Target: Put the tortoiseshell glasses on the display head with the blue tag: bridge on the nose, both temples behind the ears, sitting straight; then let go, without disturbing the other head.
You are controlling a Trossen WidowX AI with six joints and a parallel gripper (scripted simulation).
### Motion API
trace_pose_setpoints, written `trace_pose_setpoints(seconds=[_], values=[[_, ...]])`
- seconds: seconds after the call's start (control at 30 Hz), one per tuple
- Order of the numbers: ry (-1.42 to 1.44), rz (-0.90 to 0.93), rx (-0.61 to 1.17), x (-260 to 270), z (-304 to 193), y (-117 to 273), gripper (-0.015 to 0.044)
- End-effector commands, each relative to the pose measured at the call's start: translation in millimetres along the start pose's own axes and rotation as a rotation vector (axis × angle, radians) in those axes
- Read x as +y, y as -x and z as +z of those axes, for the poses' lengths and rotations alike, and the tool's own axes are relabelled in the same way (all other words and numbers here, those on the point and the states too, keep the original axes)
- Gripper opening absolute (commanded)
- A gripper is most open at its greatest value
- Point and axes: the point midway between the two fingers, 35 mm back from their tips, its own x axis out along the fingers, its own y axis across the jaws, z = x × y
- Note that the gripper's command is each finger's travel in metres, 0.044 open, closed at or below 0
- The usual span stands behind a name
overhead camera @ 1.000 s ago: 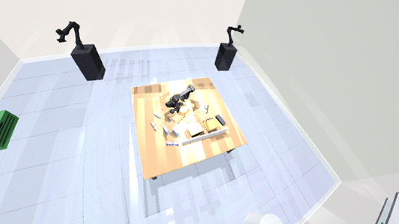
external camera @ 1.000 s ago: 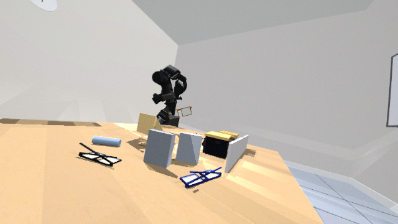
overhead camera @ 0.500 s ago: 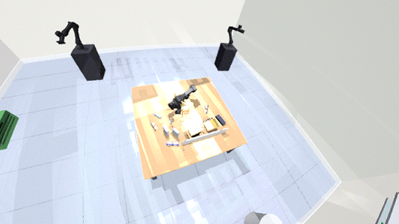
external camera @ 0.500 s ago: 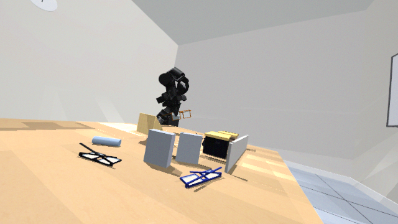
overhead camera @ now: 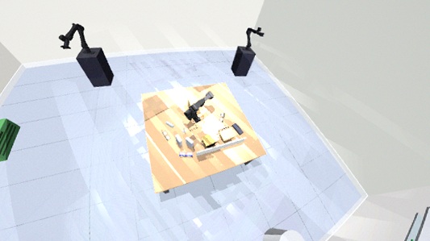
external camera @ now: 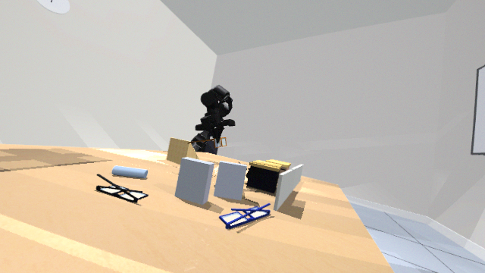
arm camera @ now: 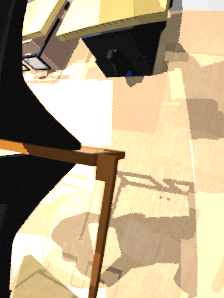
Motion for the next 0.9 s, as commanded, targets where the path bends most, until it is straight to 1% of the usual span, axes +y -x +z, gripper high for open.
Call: trace_pose_setpoints(seconds=[0.0, 0.87], values=[[0.166, -0.021, -0.004, -0.3, -6.1, -2.7, 0.0], [1.16, -0.12, 0.035, 0.7, -39.6, -18.1, 0.0]])
